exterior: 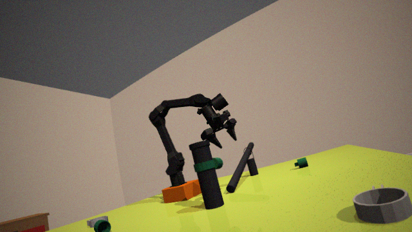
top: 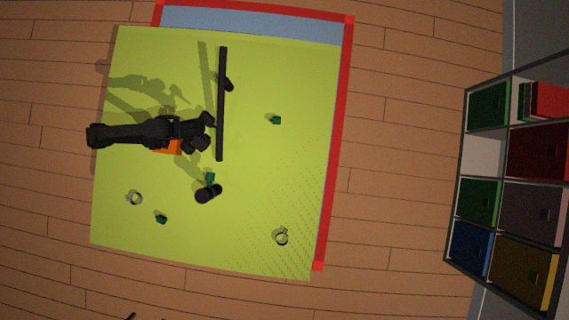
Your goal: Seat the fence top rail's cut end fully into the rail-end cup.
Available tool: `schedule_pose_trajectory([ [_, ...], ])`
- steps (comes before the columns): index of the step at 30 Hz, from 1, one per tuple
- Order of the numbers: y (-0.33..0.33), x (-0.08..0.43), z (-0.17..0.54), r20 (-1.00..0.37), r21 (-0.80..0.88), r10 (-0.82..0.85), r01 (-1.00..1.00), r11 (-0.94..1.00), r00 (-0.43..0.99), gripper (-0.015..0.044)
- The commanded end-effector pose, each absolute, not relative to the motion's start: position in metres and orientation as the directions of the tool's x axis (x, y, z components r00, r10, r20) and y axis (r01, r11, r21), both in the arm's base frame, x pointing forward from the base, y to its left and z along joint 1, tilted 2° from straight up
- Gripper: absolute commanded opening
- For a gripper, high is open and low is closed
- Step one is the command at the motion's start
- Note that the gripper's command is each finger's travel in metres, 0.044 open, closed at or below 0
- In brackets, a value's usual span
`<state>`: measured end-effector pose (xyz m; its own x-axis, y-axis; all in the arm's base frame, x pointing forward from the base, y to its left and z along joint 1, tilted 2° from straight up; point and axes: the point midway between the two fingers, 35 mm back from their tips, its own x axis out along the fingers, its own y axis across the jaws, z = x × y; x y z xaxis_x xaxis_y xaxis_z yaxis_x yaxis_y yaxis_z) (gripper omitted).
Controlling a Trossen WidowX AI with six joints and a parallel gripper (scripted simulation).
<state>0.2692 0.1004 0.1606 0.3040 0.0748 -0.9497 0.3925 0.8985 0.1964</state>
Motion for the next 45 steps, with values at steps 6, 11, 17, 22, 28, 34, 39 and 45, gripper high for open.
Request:
schedule_pose_trajectory([
  [6,0.124,0.271,0.111,-0.999,0.031,-0.015,0.972,0.232,0.036,0.0440],
  [11,0.125,0.271,0.108,-1.000,0.015,-0.022,0.985,0.174,0.019,0.0440],
  [17,0.125,0.271,0.108,-1.000,0.015,-0.022,0.985,0.174,0.019,0.0440],
  [22,0.125,0.272,0.088,-1.000,0.015,-0.022,0.985,0.174,0.019,0.0440],
  [28,0.125,0.272,0.071,-1.000,0.015,-0.022,0.985,0.174,0.019,0.0440],
  [34,0.124,0.272,0.058,-1.000,0.015,-0.022,0.985,0.174,0.019,0.0440],
  [39,0.124,0.272,0.054,-1.000,0.015,-0.022,0.985,0.174,0.019,0.0440],
  [45,0.124,0.273,0.044,-1.000,0.015,-0.022,0.985,0.174,0.019,0.0440],
])
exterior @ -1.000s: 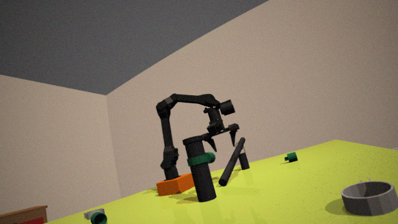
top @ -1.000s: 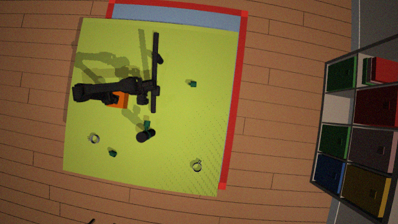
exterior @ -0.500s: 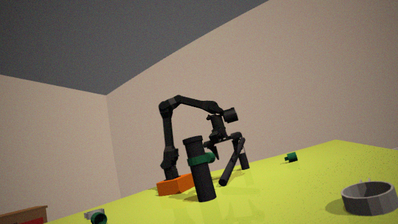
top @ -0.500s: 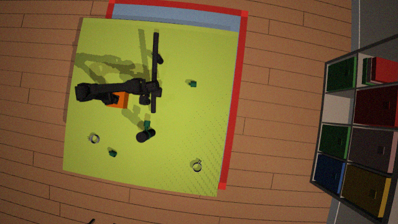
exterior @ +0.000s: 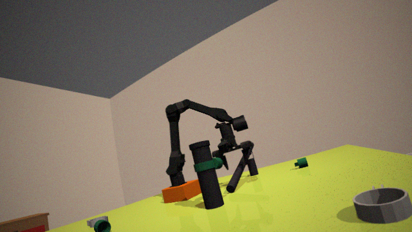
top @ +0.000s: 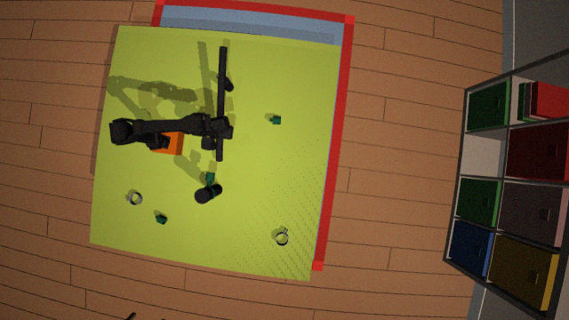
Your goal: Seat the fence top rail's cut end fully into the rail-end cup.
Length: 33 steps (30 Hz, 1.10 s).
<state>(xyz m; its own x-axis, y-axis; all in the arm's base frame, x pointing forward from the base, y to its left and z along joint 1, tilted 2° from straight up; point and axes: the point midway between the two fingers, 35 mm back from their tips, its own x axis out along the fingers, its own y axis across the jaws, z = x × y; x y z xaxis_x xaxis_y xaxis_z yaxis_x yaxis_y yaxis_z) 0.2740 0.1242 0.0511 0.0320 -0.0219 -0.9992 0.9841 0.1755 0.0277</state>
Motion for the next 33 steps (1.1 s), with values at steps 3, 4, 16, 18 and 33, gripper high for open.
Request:
schedule_pose_trajectory([
  [3,0.124,0.273,0.039,-1.000,0.015,-0.022,0.985,0.174,0.019,0.0440],
  [4,0.124,0.273,0.037,-1.000,0.015,-0.022,0.985,0.174,0.019,0.0440],
  [16,0.124,0.274,0.018,-1.000,0.015,-0.022,0.985,0.174,0.019,0.0440],
  [18,0.124,0.273,0.015,-1.000,0.015,-0.022,0.985,0.174,0.019,0.0440],
  [33,0.123,0.273,-0.002,-1.000,0.015,-0.022,0.985,0.174,0.019,0.0361],
])
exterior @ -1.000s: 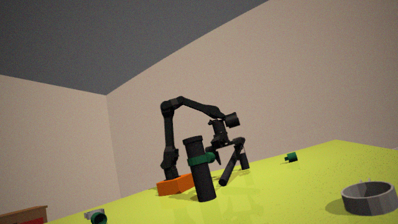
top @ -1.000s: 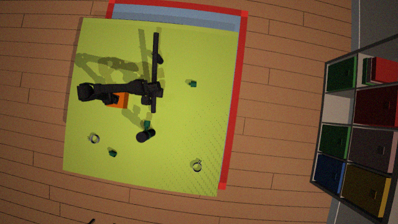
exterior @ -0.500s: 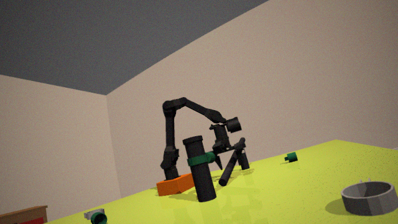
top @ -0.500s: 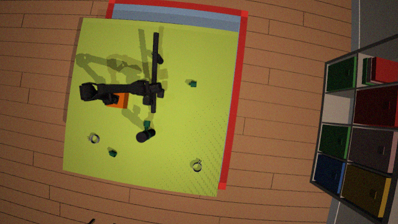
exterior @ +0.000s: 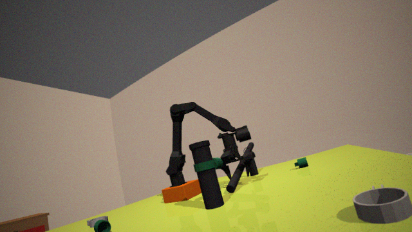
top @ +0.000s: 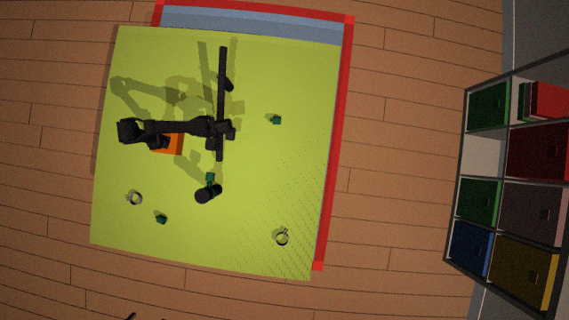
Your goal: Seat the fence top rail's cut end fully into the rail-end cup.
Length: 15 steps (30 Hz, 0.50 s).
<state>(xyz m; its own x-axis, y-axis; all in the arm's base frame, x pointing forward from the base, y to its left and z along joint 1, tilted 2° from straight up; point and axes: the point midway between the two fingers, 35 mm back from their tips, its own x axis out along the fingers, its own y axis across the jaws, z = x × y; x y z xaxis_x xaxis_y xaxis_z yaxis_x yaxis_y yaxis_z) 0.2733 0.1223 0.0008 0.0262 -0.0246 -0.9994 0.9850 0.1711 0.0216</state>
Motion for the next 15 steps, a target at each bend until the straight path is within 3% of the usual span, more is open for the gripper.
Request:
schedule_pose_trajectory([
  [1,0.1228,0.2726,-0.0021,-1.000,0.015,-0.022,0.985,0.174,0.019,0.0335],
  [7,0.1228,0.2726,-0.0021,-1.000,0.015,-0.022,0.985,0.174,0.019,0.0177],
  [15,0.1228,0.2726,-0.0021,-1.000,0.015,-0.022,0.985,0.174,0.019,0.0124],
])
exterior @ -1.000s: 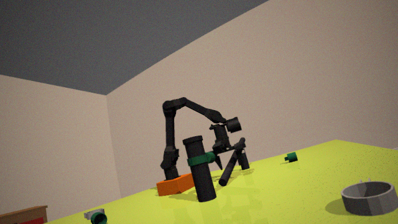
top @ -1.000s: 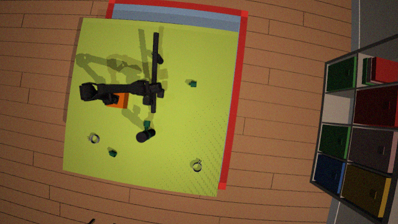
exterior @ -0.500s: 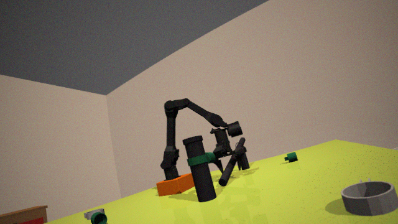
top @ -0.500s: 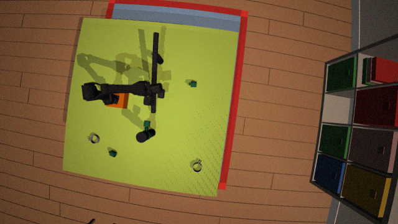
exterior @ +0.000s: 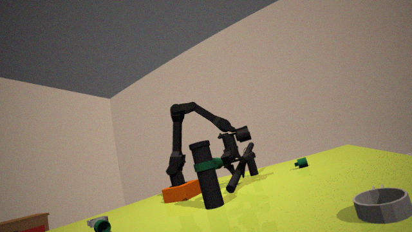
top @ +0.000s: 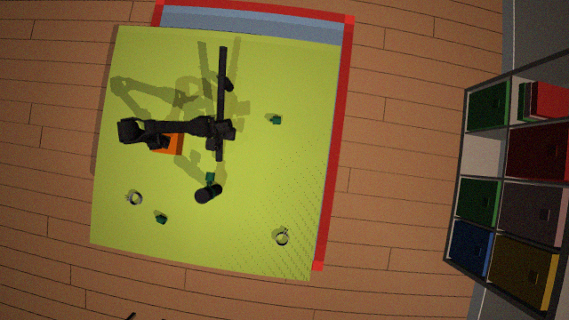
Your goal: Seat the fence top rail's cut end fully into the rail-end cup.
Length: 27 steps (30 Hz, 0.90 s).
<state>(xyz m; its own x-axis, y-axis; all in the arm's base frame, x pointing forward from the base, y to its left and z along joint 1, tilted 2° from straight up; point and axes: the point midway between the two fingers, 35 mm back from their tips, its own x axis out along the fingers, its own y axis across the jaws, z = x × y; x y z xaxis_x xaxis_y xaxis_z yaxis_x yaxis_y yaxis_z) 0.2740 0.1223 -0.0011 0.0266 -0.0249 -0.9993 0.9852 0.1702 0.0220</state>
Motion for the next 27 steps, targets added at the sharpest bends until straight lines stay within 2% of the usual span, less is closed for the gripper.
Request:
schedule_pose_trajectory([
  [1,0.123,0.273,-0.002,-1.000,0.015,-0.022,0.985,0.174,0.019,0.0098],
  [5,0.122,0.274,0.003,-1.000,0.015,-0.022,0.985,0.174,0.019,0.0000],
  [10,0.119,0.275,0.011,-0.998,0.014,-0.054,0.985,0.174,0.024,0.0000],
  [21,0.095,0.280,0.069,-0.962,0.013,-0.266,0.984,0.177,0.061,0.0000],
  [27,0.094,0.280,0.073,-0.958,0.014,-0.279,0.984,0.178,0.064,0.0000],
])
